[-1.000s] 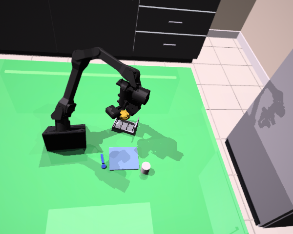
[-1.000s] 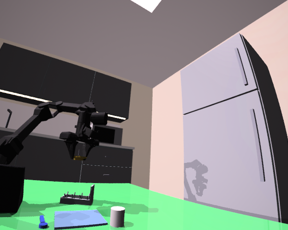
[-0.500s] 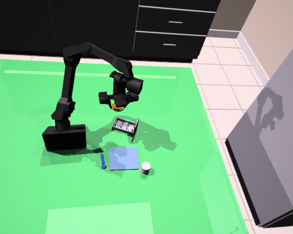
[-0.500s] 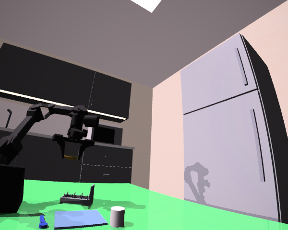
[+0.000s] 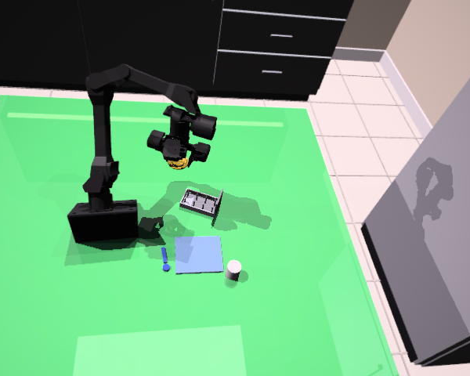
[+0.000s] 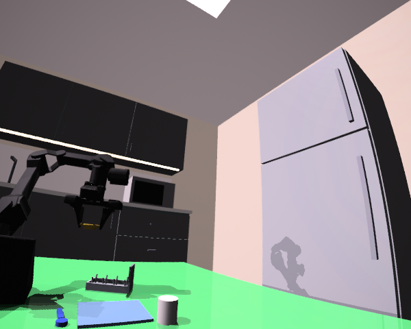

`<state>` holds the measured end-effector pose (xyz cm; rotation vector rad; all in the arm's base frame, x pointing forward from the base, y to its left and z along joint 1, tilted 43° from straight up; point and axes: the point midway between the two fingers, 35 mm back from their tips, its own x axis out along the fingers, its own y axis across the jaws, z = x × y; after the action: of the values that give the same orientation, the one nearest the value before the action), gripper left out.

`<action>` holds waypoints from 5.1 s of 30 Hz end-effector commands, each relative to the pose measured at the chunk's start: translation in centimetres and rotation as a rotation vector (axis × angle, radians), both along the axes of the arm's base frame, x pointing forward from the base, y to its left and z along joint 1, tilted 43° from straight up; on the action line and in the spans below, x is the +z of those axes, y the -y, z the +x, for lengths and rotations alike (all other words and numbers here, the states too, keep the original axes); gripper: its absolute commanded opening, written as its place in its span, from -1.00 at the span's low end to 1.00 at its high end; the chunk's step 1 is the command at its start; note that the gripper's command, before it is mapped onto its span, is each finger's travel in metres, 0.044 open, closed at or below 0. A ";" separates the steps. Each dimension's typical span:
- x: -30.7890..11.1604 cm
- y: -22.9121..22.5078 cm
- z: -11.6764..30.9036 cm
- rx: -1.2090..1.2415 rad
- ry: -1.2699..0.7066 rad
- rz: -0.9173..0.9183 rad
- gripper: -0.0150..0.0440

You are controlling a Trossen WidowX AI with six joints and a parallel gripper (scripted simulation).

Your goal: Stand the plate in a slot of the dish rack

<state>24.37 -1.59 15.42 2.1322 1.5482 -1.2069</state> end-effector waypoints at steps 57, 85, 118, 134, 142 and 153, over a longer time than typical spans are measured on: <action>-11.7 -3.7 2.3 0.635 0.407 -1.166 -0.49; -9.5 -7.6 1.8 0.549 0.840 -1.615 -0.49; -9.8 -9.7 1.5 0.438 1.003 -1.721 -0.49; -11.1 -9.4 3.1 0.439 1.005 -1.719 -0.49; -11.7 -9.3 3.9 0.431 1.009 -1.714 -0.49; -12.7 -10.0 3.8 0.447 1.008 -1.710 -0.49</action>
<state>28.23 8.49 2.71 0.7766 0.1413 -0.5520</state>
